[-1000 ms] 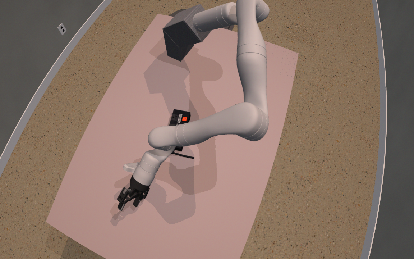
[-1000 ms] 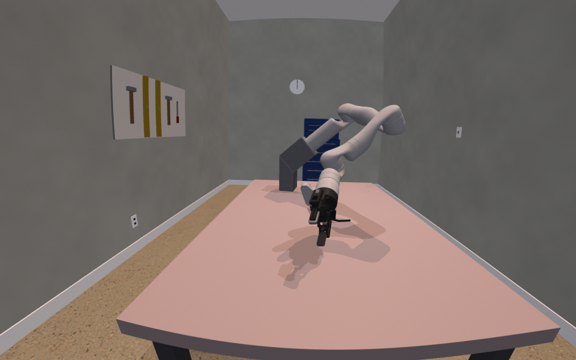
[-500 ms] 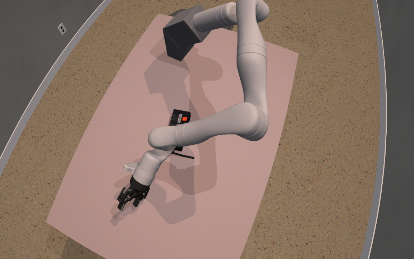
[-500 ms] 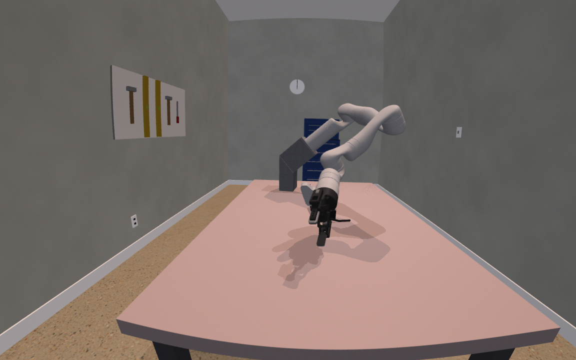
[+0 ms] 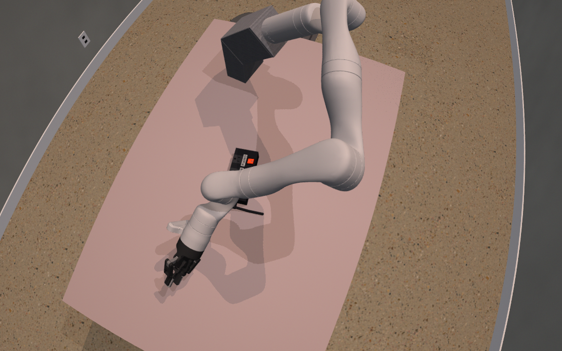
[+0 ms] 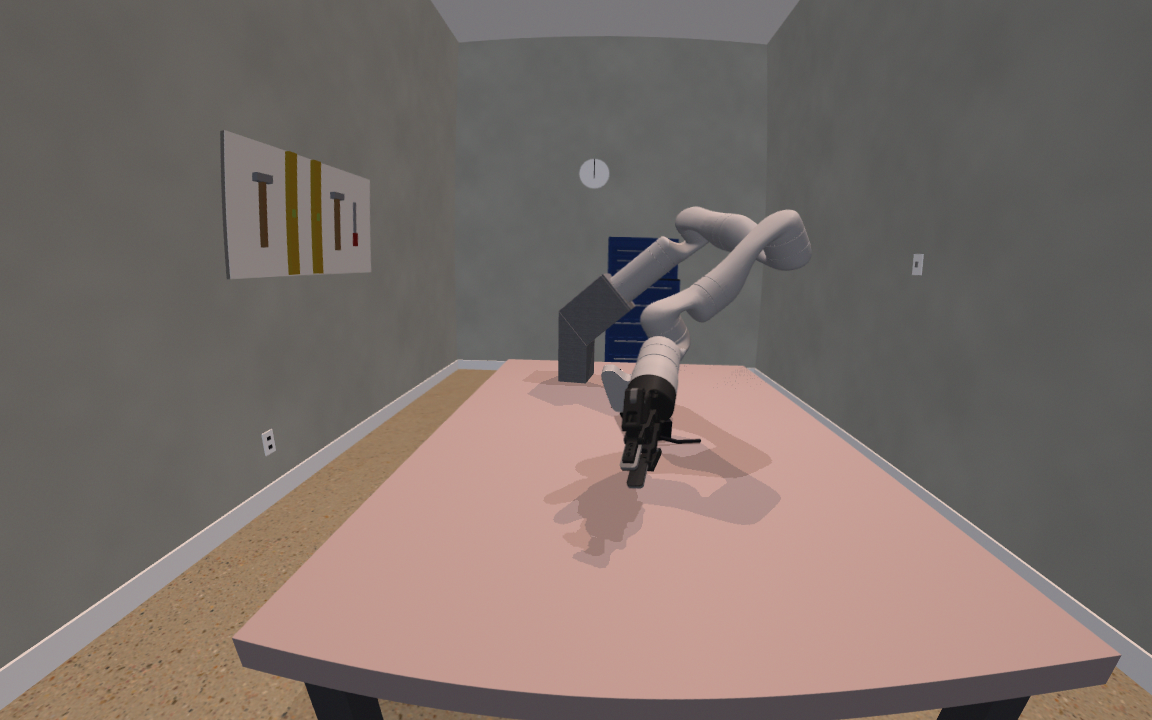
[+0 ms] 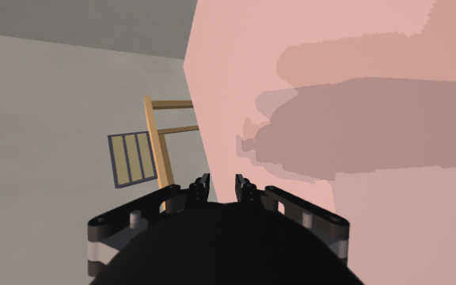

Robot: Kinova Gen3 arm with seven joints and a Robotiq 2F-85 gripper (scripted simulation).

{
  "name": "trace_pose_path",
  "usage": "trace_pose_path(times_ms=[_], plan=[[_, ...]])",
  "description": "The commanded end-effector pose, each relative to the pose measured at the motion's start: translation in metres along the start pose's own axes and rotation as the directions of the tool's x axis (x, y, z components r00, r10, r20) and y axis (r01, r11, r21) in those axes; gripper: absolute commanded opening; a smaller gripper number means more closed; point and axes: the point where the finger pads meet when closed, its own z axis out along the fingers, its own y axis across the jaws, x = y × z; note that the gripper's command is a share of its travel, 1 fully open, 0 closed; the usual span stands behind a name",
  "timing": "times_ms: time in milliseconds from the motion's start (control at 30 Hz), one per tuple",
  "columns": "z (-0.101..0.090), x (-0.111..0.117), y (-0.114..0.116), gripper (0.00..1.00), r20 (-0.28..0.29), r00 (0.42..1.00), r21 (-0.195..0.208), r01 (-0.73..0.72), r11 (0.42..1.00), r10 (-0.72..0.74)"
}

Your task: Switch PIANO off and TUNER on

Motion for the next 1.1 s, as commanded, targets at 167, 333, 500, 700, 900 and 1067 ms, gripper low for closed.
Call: trace_pose_path(times_ms=[167,333,500,700,900,1067], plan=[[0.000,0.000,-0.002,0.00,0.001,1.000,0.002,0.000,1.000,0.000],[0.000,0.000,-0.002,0.00,0.001,1.000,0.002,0.000,1.000,0.000],[0.000,0.000,-0.002,0.00,0.001,1.000,0.002,0.000,1.000,0.000],[-0.001,-0.001,-0.002,0.00,0.002,1.000,-0.002,0.000,1.000,0.000],[-0.005,-0.002,-0.002,0.00,0.007,1.000,-0.021,0.001,1.000,-0.001],[-0.013,-0.004,-0.001,0.00,0.014,1.000,-0.055,0.003,0.998,-0.002]])
